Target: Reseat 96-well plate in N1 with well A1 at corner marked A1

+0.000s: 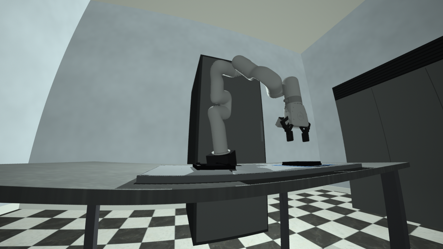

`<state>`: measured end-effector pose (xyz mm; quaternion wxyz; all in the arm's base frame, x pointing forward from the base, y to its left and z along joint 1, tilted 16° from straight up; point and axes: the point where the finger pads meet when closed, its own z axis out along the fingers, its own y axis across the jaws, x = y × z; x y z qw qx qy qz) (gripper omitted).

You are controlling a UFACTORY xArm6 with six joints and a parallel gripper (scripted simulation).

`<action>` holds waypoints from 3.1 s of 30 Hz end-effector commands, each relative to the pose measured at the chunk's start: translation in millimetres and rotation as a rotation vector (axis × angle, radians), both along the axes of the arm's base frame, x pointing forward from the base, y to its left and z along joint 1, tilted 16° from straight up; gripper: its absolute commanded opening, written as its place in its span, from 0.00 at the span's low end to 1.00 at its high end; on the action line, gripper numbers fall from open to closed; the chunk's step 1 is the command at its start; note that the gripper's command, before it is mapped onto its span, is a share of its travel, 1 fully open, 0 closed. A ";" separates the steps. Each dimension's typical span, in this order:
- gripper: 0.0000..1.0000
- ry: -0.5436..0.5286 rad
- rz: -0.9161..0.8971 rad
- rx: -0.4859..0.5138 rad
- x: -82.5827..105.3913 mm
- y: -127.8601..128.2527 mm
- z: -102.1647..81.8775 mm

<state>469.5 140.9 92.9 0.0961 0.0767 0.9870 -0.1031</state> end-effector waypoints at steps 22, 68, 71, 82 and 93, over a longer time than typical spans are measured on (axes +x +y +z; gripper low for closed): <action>1.00 -0.040 -0.159 0.031 0.9 0.9 2.6; 1.00 -0.329 -1.440 0.265 0.9 0.9 2.6; 1.00 -0.344 -1.508 0.277 0.9 0.9 2.6; 1.00 -0.402 -1.764 0.324 2.6 -1.3 -7.0; 1.00 -0.467 -2.052 0.376 2.6 -1.3 -7.0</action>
